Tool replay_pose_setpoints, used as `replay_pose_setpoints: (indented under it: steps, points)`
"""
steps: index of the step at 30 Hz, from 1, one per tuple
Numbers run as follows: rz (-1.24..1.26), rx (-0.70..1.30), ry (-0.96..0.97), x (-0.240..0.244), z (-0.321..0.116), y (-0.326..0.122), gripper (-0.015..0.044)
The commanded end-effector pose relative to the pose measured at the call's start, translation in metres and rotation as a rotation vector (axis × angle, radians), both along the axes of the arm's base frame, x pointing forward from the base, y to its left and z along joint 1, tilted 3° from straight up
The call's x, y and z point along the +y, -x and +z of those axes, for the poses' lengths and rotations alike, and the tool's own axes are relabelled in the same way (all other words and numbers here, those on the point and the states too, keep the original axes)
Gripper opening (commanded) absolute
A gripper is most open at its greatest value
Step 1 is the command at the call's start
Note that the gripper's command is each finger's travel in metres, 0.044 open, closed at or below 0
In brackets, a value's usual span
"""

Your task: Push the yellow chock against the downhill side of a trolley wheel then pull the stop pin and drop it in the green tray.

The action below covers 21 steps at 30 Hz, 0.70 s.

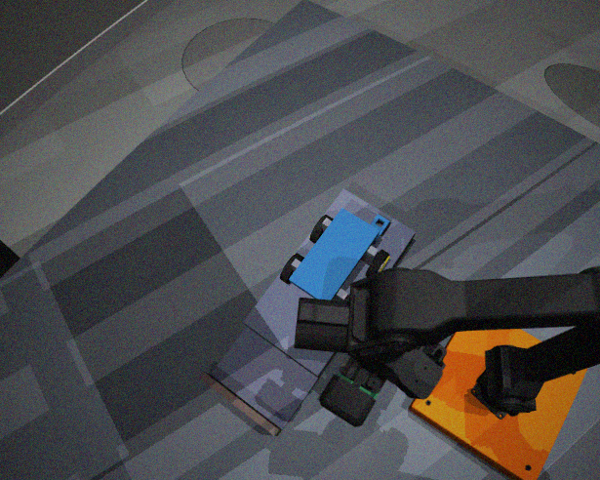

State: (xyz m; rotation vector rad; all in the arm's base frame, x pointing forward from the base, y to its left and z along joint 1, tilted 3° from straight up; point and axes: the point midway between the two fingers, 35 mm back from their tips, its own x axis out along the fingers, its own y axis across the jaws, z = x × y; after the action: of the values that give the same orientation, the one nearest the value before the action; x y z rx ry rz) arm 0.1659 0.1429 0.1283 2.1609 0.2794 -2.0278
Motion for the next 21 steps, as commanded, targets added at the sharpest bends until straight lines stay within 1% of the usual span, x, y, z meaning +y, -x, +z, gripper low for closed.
replay_pose_setpoints:
  steps: [1, 11, 21]
  points:
    - [0.005, 0.002, -0.019, 0.001, -0.002, 0.002, 0.0000]
    - [0.014, 0.035, -0.163, 0.010, -0.028, 0.002, 0.0000]
    - [0.015, 0.037, -0.175, 0.027, -0.058, 0.004, 0.0000]
